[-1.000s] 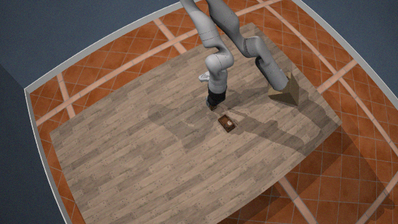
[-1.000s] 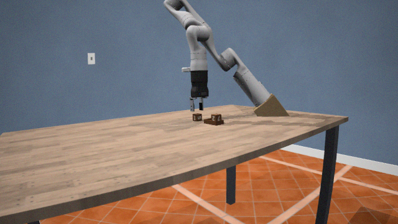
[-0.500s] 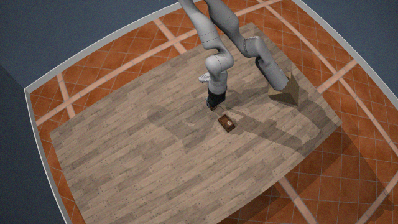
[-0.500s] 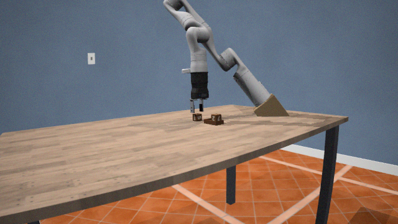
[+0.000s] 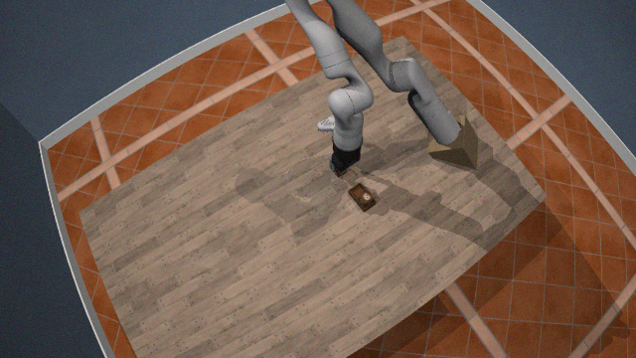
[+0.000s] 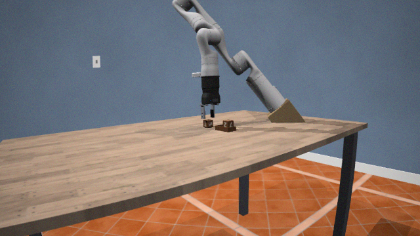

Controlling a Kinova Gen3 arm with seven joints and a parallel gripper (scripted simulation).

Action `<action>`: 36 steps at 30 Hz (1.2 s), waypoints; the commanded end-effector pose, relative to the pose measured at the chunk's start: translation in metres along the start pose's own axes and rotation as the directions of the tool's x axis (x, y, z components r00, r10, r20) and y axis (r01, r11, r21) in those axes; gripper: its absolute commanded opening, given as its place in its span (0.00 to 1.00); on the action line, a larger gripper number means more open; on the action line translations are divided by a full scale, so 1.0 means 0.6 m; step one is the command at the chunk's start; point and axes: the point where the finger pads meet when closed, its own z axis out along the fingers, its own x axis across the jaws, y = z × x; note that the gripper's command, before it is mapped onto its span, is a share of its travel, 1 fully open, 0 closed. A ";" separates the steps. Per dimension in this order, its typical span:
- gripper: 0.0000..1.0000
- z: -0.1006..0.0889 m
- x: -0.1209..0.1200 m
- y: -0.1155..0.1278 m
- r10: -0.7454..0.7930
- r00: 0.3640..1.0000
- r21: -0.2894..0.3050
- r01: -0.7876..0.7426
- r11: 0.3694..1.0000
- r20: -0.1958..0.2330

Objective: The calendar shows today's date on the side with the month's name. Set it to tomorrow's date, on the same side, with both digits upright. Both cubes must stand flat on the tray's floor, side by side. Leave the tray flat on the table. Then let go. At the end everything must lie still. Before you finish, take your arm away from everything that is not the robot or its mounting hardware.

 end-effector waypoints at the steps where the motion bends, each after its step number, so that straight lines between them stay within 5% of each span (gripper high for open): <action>1: 0.90 0.000 0.000 0.000 0.000 1.000 -0.001 0.000 1.000 0.001; 36: 0.90 0.020 -0.001 0.000 0.000 1.000 0.000 0.000 1.000 0.001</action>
